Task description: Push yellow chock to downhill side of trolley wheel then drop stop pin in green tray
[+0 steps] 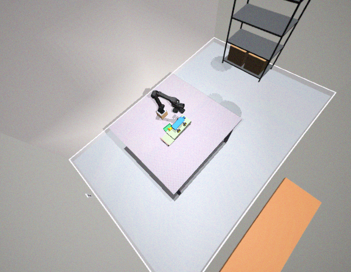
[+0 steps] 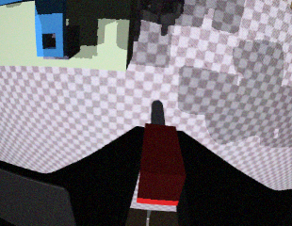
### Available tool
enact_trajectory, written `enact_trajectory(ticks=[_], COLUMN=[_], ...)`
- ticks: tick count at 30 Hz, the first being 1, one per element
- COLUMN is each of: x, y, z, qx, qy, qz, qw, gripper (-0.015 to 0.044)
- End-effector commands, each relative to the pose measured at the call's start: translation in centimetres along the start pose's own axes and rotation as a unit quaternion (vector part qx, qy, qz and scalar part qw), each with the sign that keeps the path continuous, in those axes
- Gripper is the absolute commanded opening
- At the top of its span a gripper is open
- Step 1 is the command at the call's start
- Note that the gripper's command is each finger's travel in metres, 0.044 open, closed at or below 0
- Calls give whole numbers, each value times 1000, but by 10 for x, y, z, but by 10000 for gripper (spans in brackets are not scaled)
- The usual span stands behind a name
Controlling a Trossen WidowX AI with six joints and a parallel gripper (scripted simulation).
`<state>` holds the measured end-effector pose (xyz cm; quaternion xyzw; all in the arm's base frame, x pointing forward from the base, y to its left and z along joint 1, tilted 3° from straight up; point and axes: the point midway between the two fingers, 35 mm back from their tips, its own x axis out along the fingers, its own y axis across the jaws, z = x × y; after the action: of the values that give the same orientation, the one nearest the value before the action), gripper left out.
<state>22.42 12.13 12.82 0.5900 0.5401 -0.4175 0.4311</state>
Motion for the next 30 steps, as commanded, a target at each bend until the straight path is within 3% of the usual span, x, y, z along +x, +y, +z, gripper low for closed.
enact_trajectory(ticks=[1,30], x=[-1,-14], y=[-1,3], z=[6,110], qx=[2,2], qy=[-2,-7], qz=[3,3], qw=[1000,1000], gripper=[0,0])
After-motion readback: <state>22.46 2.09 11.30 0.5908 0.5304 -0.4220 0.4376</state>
